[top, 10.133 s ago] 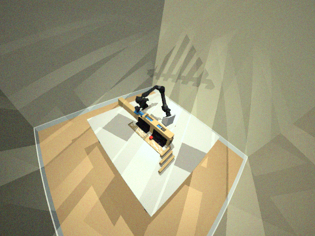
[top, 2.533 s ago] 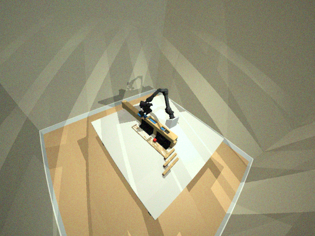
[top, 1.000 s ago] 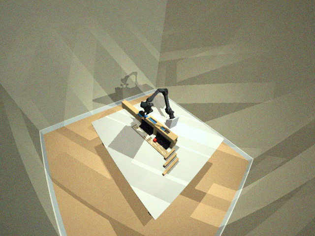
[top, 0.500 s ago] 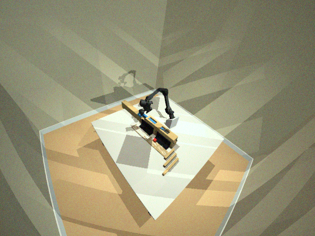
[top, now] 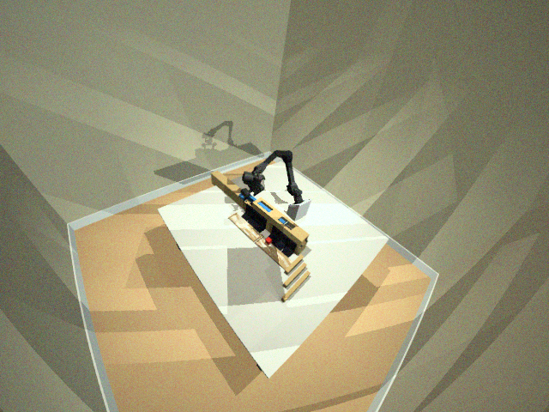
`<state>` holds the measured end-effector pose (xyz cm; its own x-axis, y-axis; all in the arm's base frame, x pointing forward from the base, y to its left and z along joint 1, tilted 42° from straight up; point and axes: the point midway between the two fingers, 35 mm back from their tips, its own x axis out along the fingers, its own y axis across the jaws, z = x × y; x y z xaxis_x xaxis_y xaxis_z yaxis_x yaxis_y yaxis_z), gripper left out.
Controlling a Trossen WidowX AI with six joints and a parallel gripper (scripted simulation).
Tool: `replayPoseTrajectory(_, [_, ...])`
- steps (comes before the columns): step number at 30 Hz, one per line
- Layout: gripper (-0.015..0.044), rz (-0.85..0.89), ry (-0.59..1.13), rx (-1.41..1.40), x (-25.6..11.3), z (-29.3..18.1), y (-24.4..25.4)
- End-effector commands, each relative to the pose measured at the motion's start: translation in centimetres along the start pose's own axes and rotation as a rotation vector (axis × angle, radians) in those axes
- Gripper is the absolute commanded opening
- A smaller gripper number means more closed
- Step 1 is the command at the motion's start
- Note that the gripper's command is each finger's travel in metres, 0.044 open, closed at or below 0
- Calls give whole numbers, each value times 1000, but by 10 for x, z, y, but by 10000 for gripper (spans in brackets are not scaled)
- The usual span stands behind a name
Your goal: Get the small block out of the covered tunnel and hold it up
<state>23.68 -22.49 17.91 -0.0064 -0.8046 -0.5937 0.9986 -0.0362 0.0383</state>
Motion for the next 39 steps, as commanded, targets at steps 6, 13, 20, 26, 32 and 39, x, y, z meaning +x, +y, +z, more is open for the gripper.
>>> replayPoseTrajectory(6, [387, 0, -1, 0, 6, -1, -2])
replayPoseTrajectory(13, [204, 0, -1, 0, 6, -1, -2])
replayPoseTrajectory(20, [59, 0, -1, 0, 6, -1, -2])
replayPoseTrajectory(26, [0, 0, 1, 0, 6, -6, -1])
replayPoseTrajectory(32, [0, 0, 6, -1, 5, -25, 0])
replayPoseTrajectory(39, [0, 0, 9, -4, 3, -47, 0])
